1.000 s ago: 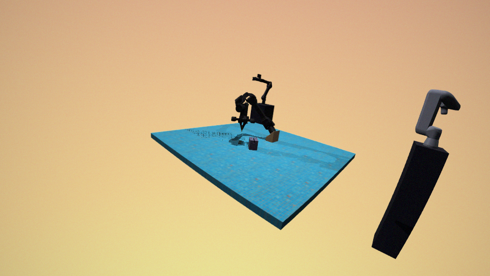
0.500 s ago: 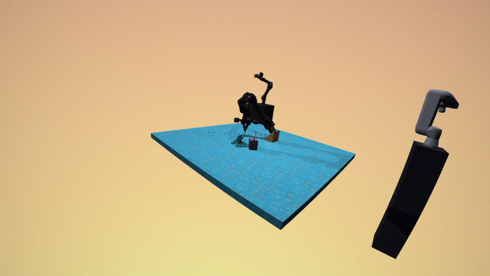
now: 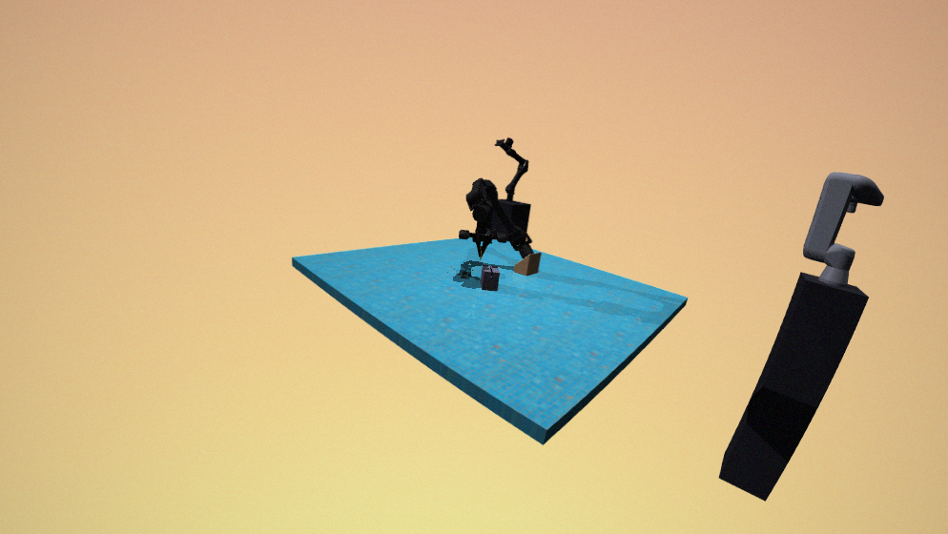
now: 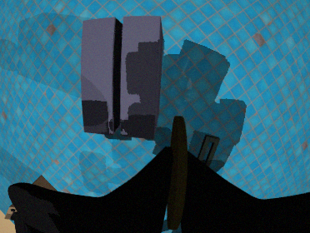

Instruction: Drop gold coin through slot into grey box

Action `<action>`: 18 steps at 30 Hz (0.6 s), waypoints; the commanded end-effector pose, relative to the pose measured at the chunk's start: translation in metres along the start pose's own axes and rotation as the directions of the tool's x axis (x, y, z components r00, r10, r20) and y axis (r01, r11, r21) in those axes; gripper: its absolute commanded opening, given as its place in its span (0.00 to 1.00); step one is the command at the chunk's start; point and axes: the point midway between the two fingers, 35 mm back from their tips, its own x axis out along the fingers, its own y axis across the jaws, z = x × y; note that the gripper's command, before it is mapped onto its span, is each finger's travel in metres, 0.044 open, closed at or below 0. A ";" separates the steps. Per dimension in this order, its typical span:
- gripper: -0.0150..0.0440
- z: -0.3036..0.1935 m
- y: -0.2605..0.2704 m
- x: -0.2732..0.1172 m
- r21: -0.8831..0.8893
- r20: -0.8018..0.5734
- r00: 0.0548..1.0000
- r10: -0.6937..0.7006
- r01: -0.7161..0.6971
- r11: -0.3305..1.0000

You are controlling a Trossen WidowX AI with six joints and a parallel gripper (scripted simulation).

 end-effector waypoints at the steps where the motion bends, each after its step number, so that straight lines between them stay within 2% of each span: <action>1: 0.25 0.008 0.006 0.000 0.008 0.003 1.000 0.002 -0.002 1.000; 18: 0.25 0.038 0.039 0.001 0.016 -0.005 1.000 -0.007 0.007 1.000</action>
